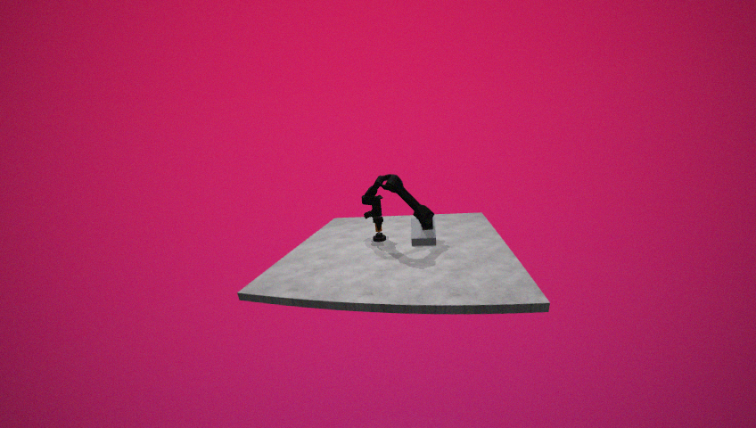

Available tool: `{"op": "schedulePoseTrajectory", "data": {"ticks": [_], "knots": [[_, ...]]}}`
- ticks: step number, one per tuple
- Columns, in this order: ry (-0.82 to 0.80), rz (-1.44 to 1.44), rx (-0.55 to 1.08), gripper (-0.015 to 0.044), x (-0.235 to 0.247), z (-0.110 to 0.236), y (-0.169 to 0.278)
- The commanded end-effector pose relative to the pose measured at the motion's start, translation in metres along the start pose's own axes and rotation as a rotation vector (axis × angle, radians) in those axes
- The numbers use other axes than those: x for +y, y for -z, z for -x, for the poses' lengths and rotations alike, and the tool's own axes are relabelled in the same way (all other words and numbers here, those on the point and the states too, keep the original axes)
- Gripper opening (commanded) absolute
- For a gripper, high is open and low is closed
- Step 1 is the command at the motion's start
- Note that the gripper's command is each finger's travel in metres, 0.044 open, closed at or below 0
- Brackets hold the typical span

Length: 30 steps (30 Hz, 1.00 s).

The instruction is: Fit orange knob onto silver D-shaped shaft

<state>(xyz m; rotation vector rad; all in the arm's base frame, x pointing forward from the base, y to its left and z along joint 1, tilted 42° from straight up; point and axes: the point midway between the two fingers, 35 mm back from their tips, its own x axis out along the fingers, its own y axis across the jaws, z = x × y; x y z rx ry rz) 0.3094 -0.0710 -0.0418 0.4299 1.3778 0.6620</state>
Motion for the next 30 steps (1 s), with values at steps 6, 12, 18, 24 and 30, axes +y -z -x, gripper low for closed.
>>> {"op": "schedulePoseTrajectory", "data": {"ticks": [6,12,18,24,30], "knots": [[0.0,0.007,-0.002,0.0,-0.0002,-0.0006,-0.0012],[0.0,0.016,-0.002,0.0,-0.0006,0.0039,-0.0011],[0.001,0.206,-0.002,0.0,-0.0004,0.0028,-0.0007],[0.0,0.216,-0.002,0.0,-0.0002,0.0005,-0.0006],[0.0,0.216,-0.002,0.0,-0.0005,-0.0006,-0.0009]]}}
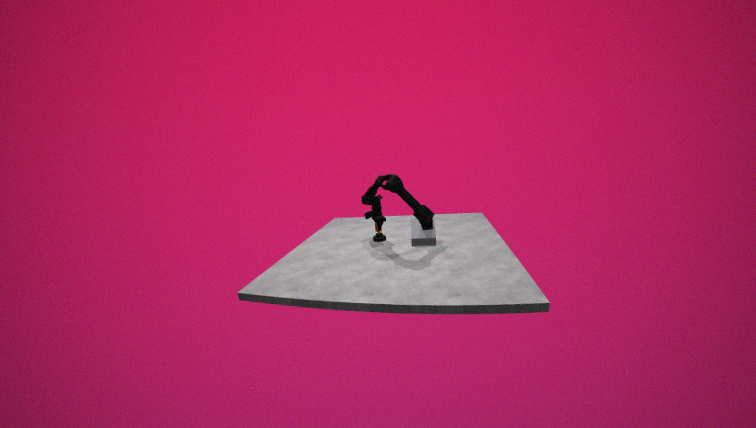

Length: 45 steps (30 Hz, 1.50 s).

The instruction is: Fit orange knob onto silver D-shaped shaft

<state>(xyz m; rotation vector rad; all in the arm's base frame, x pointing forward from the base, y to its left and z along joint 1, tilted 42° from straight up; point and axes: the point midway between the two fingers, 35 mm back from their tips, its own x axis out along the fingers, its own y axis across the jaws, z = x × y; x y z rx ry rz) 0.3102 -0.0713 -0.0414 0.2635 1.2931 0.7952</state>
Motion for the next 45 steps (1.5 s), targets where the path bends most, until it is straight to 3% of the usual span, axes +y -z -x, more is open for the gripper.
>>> {"op": "schedulePoseTrajectory", "data": {"ticks": [1,24,32,45], "knots": [[-0.001,0.009,-0.001,0.0,-0.0003,-0.0012,0.0001],[0.0,0.009,-0.001,0.0,0.0009,0.004,0.0006],[0.0,0.218,-0.001,0.0,-0.0003,0.0027,-0.0012],[0.0,0.218,-0.001,0.0,0.0002,-0.0009,0.0012]]}}
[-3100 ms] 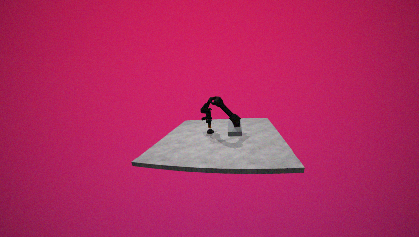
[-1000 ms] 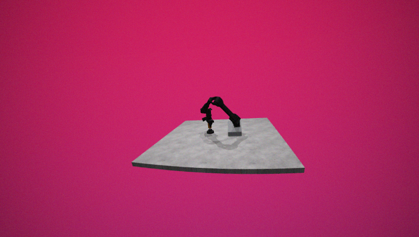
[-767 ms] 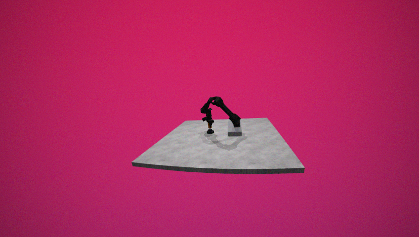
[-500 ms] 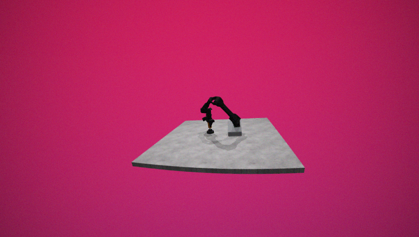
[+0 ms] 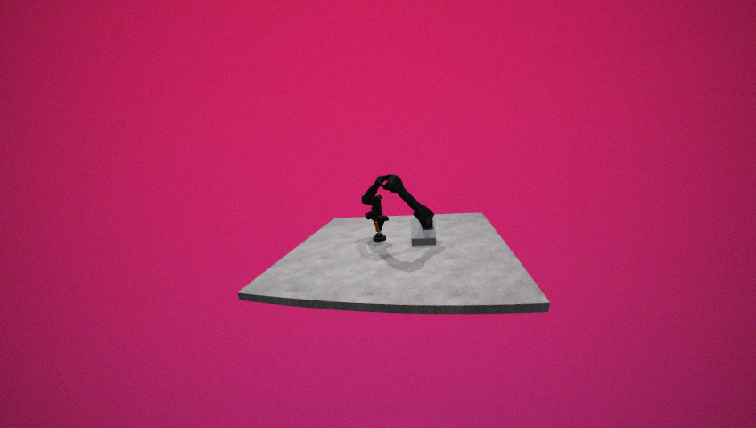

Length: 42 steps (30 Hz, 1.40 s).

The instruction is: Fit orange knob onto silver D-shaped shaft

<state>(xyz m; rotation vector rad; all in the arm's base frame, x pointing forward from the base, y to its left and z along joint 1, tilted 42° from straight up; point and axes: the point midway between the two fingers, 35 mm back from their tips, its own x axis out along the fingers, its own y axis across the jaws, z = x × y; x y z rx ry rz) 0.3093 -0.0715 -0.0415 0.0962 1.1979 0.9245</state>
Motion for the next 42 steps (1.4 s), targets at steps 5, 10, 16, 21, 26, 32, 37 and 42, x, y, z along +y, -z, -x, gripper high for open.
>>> {"op": "schedulePoseTrajectory", "data": {"ticks": [5,10,16,21,26,32,37,42], "knots": [[0.001,0.008,0.0,0.0,0.0003,-0.0007,-0.0003],[0.001,0.008,0.0,0.0,0.0003,-0.0012,-0.0005],[0.001,0.008,0.0,0.0,-0.0004,0.0034,-0.0016],[0.001,0.094,0.0,0.0,-0.0008,0.0039,-0.002],[0.001,0.217,0.0,0.0,-0.0009,0.0018,-0.0014],[0.001,0.217,0.0,0.0,0.0001,0.0,0.0002],[0.001,0.217,0.0,0.0,0.0001,-0.0013,-0.0003],[0.001,0.217,0.0,0.0,-0.0003,-0.0011,-0.0008]]}}
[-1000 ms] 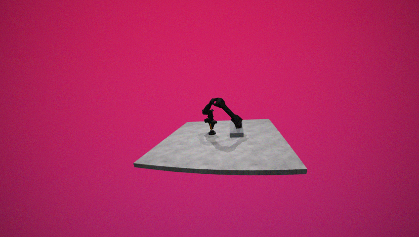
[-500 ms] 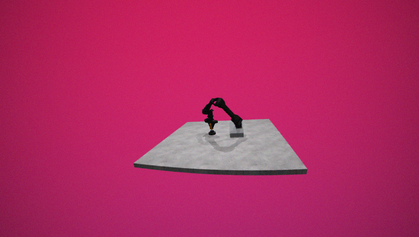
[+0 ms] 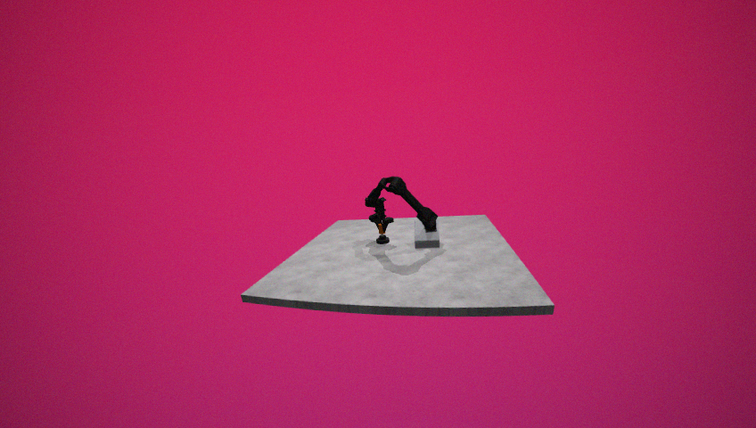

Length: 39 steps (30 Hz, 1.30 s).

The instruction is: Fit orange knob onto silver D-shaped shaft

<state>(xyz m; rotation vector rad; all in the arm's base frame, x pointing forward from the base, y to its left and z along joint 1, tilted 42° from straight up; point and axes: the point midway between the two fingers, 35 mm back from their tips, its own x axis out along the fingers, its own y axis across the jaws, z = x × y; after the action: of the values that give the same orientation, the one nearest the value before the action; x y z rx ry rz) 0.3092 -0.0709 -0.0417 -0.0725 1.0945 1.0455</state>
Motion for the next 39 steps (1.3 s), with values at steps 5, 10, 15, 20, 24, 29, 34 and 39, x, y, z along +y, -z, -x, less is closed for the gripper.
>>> {"op": "schedulePoseTrajectory", "data": {"ticks": [5,10,15,20,24,29,34,39], "knots": [[0.002,0.007,-0.001,0.0,-0.0012,-0.001,-0.0007],[0.002,0.007,-0.001,0.0,-0.0013,0.0023,-0.0003],[0.002,0.035,-0.001,0.0,-0.0011,0.0039,-0.0004],[0.002,0.206,-0.001,0.0,-0.0005,0.0031,-0.0005],[0.002,0.216,-0.001,0.0,0.0001,0.0017,-0.0003],[0.002,0.216,-0.001,0.0,-0.001,0.0016,-0.0005],[0.002,0.216,-0.001,0.0,-0.0015,0.0005,-0.0002],[0.002,0.216,-0.001,0.0,-0.001,-0.0005,-0.0001]]}}
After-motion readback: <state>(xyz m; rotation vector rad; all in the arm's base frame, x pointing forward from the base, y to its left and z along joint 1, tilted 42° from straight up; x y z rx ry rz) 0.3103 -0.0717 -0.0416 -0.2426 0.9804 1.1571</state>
